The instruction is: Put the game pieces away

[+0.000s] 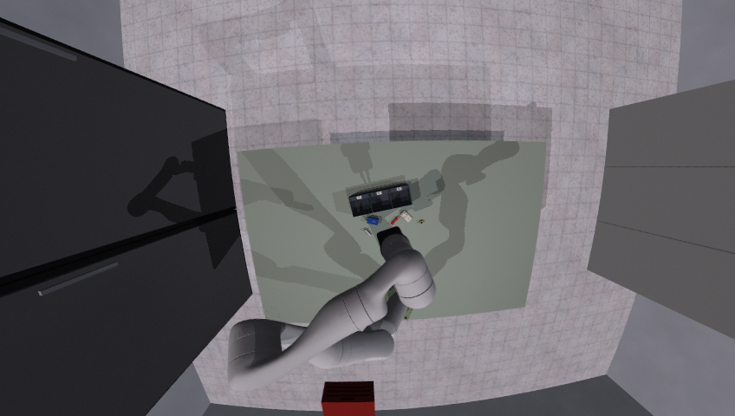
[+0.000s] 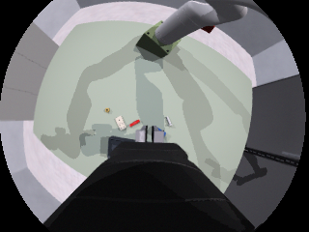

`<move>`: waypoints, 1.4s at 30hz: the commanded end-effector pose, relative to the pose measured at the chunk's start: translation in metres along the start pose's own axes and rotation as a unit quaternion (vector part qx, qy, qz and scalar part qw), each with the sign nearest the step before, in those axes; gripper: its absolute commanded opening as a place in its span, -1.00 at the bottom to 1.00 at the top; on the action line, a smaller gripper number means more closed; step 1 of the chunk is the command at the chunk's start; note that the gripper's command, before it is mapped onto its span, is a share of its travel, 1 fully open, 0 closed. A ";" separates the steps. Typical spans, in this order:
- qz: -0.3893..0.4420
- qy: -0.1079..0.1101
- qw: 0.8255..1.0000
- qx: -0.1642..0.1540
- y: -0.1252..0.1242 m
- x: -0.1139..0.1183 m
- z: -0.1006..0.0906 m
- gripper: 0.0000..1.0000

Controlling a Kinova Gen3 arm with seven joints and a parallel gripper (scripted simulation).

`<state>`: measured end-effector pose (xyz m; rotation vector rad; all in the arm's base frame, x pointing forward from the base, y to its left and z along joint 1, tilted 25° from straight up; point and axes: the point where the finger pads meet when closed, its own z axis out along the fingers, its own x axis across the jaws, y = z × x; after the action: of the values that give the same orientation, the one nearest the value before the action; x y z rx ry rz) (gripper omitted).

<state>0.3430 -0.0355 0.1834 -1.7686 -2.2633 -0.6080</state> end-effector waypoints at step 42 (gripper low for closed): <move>0.550 -0.005 0.834 -0.034 0.092 -0.094 0.097 -0.39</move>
<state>0.4586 -0.0561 0.0961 -2.5838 -1.0032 -0.4773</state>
